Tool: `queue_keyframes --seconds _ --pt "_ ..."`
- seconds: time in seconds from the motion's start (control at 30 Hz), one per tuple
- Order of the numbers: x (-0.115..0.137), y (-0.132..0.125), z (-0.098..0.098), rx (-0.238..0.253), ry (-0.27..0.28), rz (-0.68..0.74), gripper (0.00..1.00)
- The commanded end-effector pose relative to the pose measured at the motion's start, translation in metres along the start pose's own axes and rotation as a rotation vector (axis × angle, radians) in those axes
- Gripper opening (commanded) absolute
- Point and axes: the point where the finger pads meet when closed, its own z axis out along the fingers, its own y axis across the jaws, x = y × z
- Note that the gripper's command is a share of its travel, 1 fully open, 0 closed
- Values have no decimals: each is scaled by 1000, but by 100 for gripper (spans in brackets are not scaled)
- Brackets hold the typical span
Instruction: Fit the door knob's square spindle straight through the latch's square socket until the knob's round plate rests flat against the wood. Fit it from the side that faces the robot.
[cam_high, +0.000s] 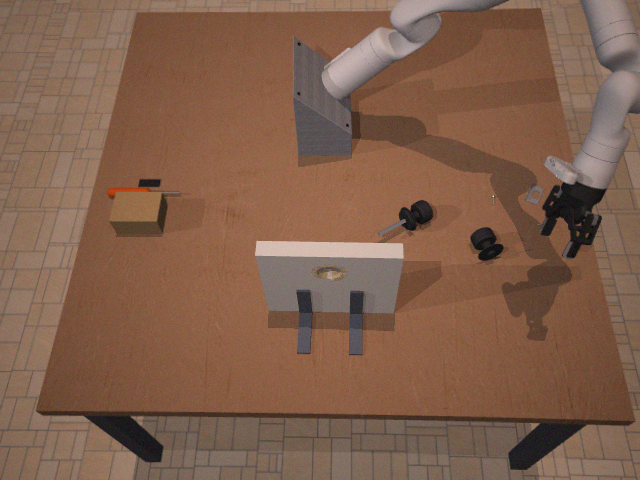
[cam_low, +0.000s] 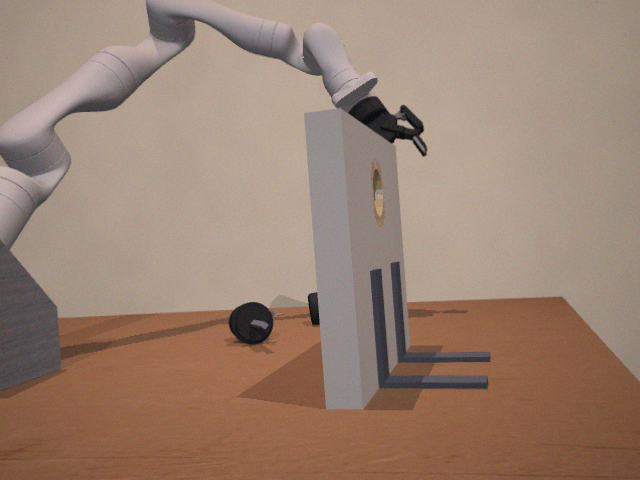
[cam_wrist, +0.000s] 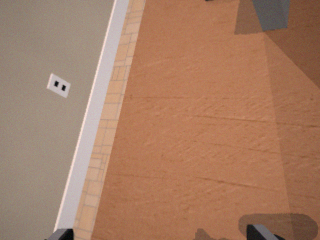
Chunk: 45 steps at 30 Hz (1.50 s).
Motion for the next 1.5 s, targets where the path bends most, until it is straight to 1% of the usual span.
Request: queue_keyframes --seconds 0.0,0.57,0.63,0.7,0.77,0.83,0.93,0.97,1.03,1.1,1.13,1.17,1.27,1.37,1.4,1.47 --pt "0 -1 -1 2 0 1 100" --pt "0 -1 -1 2 0 1 100" --pt "2 1 0 -2 1 9 100" --pt "8 6 3 -18 4 34 100" --pt "20 17 9 -47 10 85 100" --pt "37 34 17 -90 19 165 100" --pt "70 71 30 -179 40 338 100" --pt "76 81 32 -213 49 409 100" --pt "88 103 34 -256 59 509 100" --pt "88 103 34 -256 59 509 100" --pt "110 131 40 -320 78 652 100" --pt "114 142 40 -343 84 710 100" --pt "127 163 42 -387 98 820 100" --pt "141 194 41 -445 115 976 100" --pt "148 202 42 -456 119 1007 100" --pt "154 225 39 -498 132 1130 100"
